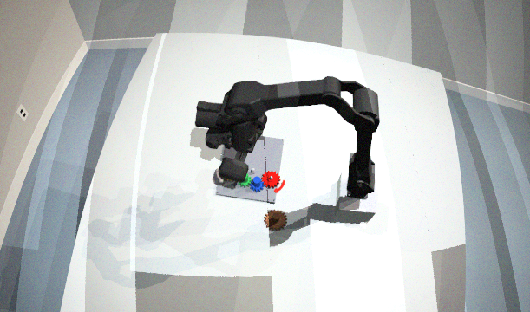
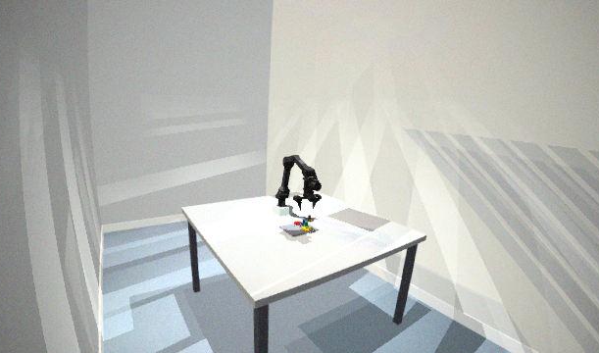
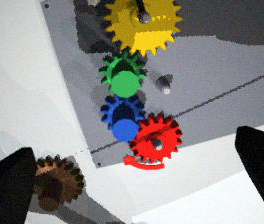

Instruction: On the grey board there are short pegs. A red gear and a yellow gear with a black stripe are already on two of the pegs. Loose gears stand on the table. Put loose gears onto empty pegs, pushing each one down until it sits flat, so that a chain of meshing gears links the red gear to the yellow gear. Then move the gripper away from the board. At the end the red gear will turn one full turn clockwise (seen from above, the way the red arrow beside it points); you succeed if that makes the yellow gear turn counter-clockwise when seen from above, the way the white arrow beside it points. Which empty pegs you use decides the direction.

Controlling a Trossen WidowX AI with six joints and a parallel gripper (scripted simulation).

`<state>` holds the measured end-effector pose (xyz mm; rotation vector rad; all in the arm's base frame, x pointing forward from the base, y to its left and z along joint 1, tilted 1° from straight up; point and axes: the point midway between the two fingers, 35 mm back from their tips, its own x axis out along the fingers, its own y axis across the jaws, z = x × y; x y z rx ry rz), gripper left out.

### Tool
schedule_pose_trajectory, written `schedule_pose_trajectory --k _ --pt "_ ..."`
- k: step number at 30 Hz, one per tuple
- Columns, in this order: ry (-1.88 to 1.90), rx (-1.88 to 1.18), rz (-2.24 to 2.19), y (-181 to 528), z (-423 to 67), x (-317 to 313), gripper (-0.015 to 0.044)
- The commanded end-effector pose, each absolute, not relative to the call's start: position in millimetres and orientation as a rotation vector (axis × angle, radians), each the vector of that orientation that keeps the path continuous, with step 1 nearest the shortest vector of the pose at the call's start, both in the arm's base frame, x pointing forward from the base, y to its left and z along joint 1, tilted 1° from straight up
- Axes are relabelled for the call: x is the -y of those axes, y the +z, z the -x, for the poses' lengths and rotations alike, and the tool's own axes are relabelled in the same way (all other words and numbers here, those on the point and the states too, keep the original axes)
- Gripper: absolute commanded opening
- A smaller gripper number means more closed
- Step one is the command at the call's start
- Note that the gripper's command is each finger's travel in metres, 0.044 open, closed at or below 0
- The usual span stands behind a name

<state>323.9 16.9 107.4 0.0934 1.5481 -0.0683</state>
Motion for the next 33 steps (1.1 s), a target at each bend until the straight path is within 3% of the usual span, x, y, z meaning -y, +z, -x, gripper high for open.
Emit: schedule_pose_trajectory --k 1,22,33 --pt "-0.071 -1.549 -0.097 108 -324 -17 0.044" --pt "-0.07 -1.548 -0.096 109 -323 -22 0.044" --pt "-0.05 -1.55 -0.101 133 -274 -161 0.044"
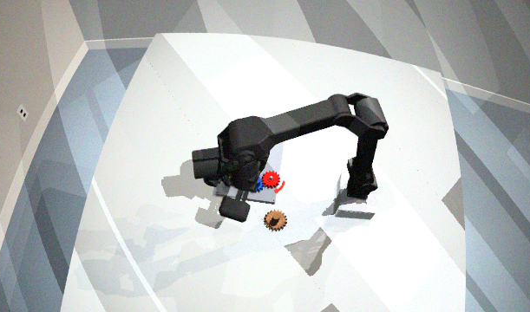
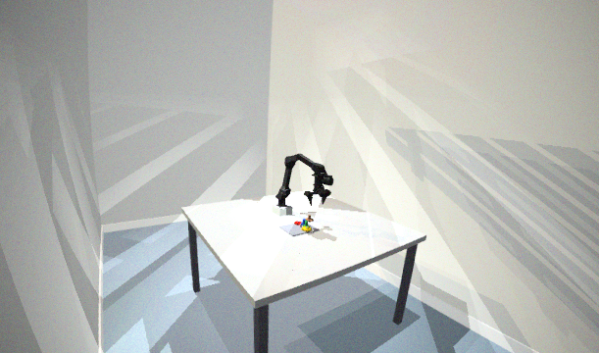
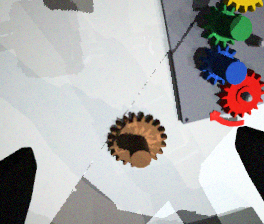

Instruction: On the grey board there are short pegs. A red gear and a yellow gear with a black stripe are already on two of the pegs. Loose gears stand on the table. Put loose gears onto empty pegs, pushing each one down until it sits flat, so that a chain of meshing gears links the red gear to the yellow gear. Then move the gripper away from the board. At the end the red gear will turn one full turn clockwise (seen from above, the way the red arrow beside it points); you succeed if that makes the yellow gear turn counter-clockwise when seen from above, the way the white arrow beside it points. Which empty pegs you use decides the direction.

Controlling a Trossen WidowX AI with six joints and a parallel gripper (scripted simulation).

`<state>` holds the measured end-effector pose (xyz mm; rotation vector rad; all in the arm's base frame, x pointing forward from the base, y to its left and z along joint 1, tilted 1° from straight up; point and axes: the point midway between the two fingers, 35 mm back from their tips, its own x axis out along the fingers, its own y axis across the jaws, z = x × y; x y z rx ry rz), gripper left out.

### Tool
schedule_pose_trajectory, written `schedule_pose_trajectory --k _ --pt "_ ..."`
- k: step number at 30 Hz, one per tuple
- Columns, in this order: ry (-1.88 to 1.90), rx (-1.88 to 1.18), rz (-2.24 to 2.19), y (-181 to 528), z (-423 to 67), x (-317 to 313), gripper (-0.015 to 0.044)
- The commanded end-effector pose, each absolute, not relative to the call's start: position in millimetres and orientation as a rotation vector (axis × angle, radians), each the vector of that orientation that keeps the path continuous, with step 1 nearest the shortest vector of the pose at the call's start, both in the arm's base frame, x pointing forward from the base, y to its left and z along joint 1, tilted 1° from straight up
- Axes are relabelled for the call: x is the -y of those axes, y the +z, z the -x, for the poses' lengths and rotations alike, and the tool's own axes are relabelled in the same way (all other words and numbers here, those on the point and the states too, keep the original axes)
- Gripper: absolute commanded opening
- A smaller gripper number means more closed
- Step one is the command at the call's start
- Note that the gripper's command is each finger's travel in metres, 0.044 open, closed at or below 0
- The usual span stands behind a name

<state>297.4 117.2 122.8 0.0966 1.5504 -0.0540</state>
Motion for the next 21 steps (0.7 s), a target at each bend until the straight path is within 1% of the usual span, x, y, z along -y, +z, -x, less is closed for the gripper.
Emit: schedule_pose_trajectory --k 1,6,9,21 --pt "-0.05 -1.551 -0.103 135 -266 -174 0.044" --pt "-0.053 -1.558 -0.11 147 -216 -229 0.044" --pt "-0.054 -1.562 -0.113 153 -189 -250 0.044" --pt "-0.054 -1.562 -0.114 153 -187 -251 0.044"
